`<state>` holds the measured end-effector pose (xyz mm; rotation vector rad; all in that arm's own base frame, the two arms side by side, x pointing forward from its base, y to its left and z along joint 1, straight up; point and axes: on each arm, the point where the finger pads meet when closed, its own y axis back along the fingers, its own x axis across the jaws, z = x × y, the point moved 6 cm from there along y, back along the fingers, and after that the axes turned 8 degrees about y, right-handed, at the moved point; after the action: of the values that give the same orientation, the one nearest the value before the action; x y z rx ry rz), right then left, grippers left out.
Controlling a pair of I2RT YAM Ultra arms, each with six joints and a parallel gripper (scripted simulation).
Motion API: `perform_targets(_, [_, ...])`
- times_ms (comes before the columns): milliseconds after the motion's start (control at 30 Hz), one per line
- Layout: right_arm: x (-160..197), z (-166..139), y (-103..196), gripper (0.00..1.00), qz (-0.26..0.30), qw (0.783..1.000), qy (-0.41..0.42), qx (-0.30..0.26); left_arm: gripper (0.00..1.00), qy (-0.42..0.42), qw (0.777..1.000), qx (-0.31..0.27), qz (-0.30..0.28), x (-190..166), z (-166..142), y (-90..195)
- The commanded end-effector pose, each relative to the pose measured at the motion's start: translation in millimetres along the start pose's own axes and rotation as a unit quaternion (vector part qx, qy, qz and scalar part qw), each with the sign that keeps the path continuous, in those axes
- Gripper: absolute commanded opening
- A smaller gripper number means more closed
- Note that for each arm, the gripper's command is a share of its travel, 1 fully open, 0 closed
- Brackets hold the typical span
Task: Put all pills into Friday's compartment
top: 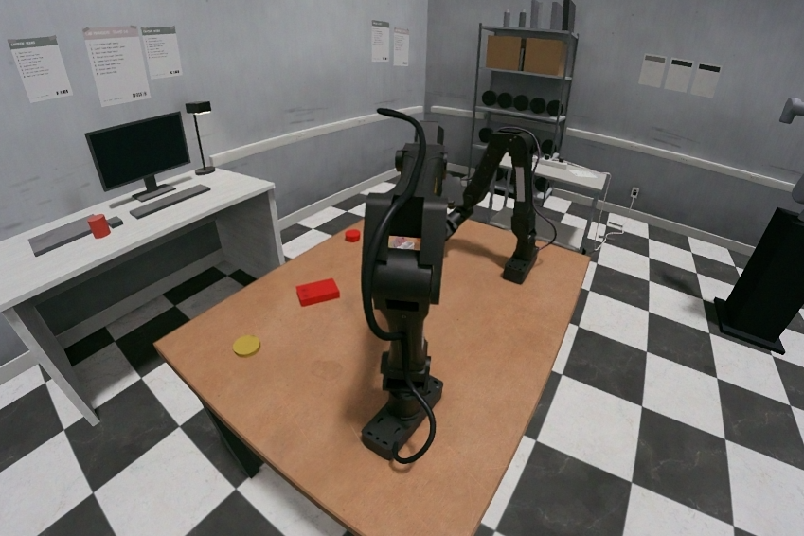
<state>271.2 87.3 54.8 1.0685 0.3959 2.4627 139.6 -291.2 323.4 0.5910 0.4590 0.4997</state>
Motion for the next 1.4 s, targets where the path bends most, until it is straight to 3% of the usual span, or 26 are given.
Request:
perform_targets(0, [4,10,5,0.36,0.005,1.000,0.020,-0.024,1.00,-0.001,1.000,-0.014,-0.005,-4,7,6])
perform_targets(533, [3,10,5,0.36,0.000,1.000,0.020,-0.024,1.00,-0.001,1.000,-0.014,-0.005,-4,7,6])
perform_targets(800, [7,25,-7,0.36,-0.023,0.999,0.016,-0.046,1.00,-0.001,1.000,-0.014,-0.005,-4,7,6])
perform_targets(933, [26,33,-31,0.36,-0.036,0.997,0.006,-0.062,1.00,-0.001,1.000,-0.014,-0.005,-4,7,6])
perform_targets(1300, [98,42,-134,0.36,-0.050,0.997,-0.022,-0.056,1.00,-0.001,1.000,-0.014,-0.005,-4,7,6])
perform_targets(1367, [98,42,-134,0.36,-0.050,0.997,-0.022,-0.056,1.00,-0.001,1.000,-0.014,-0.005,-4,7,6])
